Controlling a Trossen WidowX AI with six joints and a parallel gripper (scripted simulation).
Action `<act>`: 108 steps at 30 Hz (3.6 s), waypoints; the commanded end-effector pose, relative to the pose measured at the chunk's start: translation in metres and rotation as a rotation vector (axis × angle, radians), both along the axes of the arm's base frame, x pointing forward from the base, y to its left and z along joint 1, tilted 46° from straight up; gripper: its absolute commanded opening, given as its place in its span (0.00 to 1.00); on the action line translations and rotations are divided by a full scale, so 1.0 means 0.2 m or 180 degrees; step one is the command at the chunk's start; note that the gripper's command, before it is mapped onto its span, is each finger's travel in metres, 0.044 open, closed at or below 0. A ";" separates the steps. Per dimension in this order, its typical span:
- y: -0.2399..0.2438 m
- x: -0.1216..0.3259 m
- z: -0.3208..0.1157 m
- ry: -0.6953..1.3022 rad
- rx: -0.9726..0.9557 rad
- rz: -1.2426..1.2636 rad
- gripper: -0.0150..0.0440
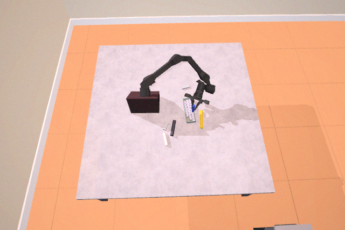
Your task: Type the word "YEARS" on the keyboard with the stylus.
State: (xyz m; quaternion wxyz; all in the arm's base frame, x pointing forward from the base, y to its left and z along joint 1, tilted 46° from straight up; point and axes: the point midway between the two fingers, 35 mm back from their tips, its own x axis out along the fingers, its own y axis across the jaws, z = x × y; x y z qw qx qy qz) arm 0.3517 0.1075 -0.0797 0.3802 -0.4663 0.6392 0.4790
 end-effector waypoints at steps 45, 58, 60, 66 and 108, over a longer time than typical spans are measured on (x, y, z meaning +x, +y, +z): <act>-0.11 -0.07 0.15 -0.0007 0.0006 -0.0017 0.25; -0.04 -0.11 0.09 -0.0001 0.0006 -0.0014 0.25; -0.04 -0.11 0.09 -0.0001 0.0006 -0.0014 0.25; -0.03 -0.11 0.08 -0.0001 0.0006 -0.0014 0.34; 0.02 -0.12 0.03 0.0000 0.0008 -0.0014 0.39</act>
